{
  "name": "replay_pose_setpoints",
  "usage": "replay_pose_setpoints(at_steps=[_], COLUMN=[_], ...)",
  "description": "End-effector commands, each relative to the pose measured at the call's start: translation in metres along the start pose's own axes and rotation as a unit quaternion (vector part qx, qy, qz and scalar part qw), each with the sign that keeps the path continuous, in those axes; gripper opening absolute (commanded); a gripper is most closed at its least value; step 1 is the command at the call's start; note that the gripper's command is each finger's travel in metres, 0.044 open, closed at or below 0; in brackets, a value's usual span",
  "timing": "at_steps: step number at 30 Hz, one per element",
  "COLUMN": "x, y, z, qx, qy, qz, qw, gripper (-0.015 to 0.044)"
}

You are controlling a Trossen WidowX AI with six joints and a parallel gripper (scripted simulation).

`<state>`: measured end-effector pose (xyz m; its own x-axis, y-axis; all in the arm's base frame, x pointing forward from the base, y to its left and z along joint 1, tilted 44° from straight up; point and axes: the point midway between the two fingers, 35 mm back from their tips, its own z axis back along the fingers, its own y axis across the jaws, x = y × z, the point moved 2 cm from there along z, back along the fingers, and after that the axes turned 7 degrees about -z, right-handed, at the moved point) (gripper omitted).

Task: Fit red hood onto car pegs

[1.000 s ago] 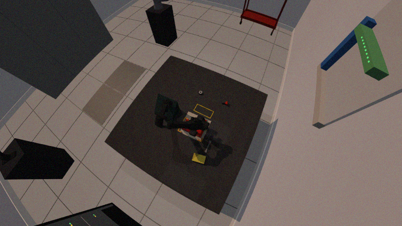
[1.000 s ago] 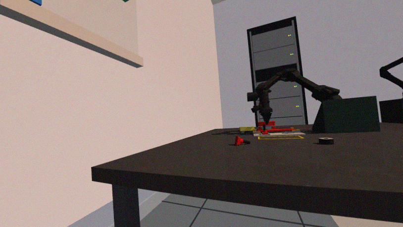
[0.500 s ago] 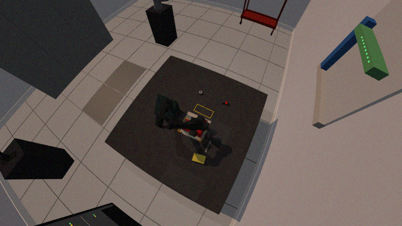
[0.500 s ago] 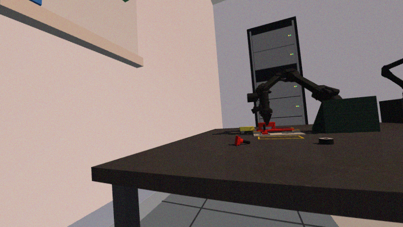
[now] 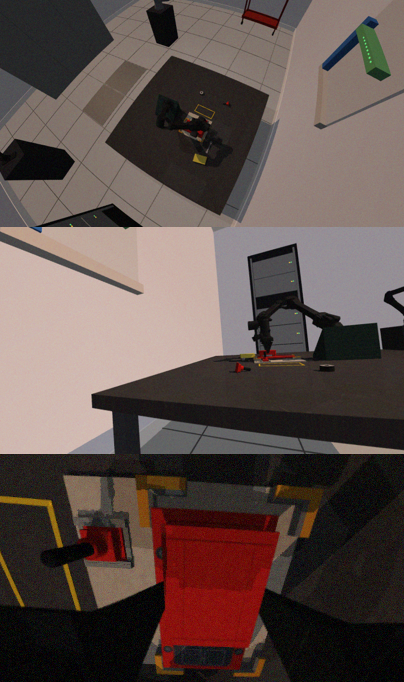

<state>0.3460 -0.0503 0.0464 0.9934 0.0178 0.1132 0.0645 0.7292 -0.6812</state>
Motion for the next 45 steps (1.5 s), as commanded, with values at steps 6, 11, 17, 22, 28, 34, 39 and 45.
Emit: replay_pose_setpoints(at_steps=[6,11,17,22,28,34,39,45], x=[0.0001,0.0000,-0.0001,-0.0003,-0.0003,-0.0003,-0.0003,0.0004], y=[0.0001,0.0001,0.0002,-0.0001,0.0000,0.0000,0.0000,0.0005], z=[-0.0041,-0.0061,-0.0080,-0.0066,-0.0073,-0.0073,-0.0073,-0.0003], qx=[-0.002,-0.002,-0.002,0.000,0.000,0.000,0.000,0.000], qy=[-0.001,-0.001,-0.001,0.000,0.000,0.000,0.000,0.000], qz=[0.002,0.002,0.002,0.000,0.000,0.000,0.000,0.000], qw=[1.000,1.000,1.000,1.000,1.000,1.000,1.000,1.000], gripper=[0.0000,0.0000,0.0000,0.0000,0.0158,0.0315,0.0440,0.0440])
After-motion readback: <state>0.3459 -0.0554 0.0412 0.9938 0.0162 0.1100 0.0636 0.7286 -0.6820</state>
